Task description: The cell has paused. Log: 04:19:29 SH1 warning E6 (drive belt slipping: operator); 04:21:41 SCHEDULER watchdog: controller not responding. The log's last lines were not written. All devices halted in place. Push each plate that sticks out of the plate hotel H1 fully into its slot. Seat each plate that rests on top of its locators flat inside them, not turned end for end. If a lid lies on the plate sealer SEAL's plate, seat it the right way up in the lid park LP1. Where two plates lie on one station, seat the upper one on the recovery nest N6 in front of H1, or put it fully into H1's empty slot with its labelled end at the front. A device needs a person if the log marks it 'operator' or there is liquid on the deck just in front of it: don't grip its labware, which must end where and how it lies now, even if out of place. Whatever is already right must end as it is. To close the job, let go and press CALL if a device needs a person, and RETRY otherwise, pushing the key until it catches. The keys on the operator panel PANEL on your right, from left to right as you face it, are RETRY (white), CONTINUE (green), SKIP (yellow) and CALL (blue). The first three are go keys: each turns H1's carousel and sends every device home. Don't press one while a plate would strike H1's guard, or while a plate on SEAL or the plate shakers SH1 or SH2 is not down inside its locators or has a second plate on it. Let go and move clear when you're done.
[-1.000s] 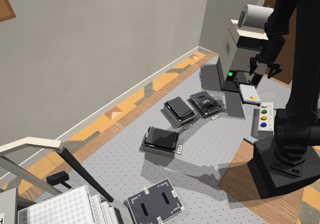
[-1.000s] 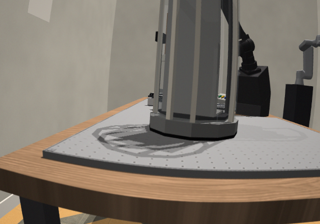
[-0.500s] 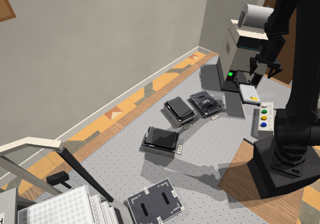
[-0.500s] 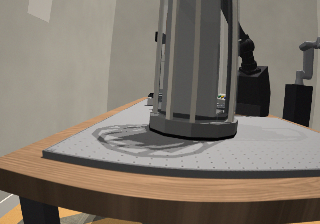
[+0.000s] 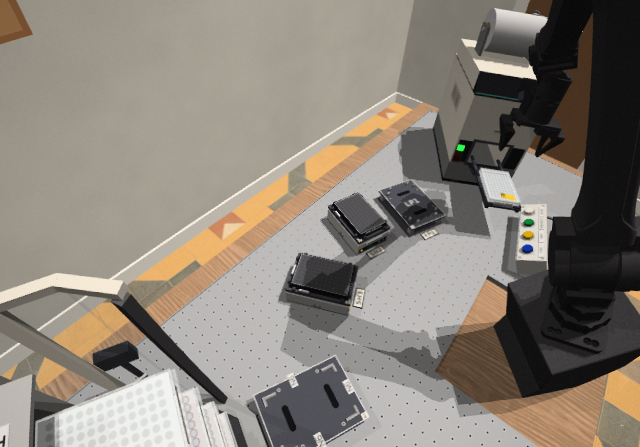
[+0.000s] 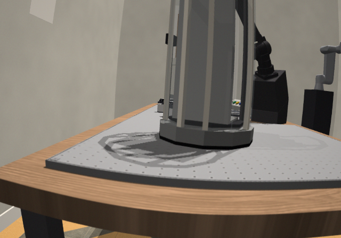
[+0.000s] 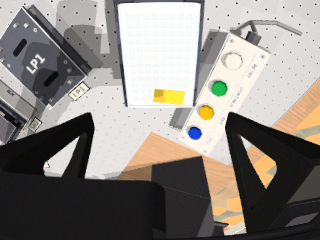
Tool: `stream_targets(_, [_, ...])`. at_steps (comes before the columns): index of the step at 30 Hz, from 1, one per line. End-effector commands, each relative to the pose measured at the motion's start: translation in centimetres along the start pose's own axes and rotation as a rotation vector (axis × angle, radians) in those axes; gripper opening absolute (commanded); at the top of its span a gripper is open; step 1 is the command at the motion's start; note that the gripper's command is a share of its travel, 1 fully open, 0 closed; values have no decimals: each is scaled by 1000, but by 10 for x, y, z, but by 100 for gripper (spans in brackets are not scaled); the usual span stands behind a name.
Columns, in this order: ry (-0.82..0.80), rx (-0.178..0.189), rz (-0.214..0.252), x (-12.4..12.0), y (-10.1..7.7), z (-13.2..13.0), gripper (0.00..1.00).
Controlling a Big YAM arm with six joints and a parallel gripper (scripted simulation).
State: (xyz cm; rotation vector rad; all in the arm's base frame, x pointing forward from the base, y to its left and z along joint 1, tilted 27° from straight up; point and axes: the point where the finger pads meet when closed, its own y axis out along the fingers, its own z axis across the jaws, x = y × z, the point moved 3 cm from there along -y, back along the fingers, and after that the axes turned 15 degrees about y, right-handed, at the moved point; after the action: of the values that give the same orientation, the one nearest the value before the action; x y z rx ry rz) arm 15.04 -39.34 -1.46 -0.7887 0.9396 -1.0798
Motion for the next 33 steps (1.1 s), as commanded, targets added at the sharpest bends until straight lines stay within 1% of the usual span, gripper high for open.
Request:
stream_targets(1, [-45, 0, -62, 23, -20, 10, 100])
stream_targets(14, [-45, 0, -62, 23, -20, 10, 100])
stream_targets(15, [-35, -2, -31, 18, 1, 9, 100])
stream_targets(16, [-9, -3, 0, 3, 16, 4, 100])
stream_targets(25, [-9, -1, 1, 2, 61, 3, 100])
stream_targets(27, [-9, -1, 1, 2, 61, 3, 100])
stream_targets(28, [8, 9, -37, 8, 50, -3, 100])
stream_targets(29, [5, 3, -11, 5, 66, -2, 100])
stream_targets(30, [-13, 1, -15, 11, 70, 5, 100])
stream_targets(32, [-30, 6, -59, 20, 52, 13, 100])
stream_targets(33, [-25, 8, -64, 22, 50, 11, 100])
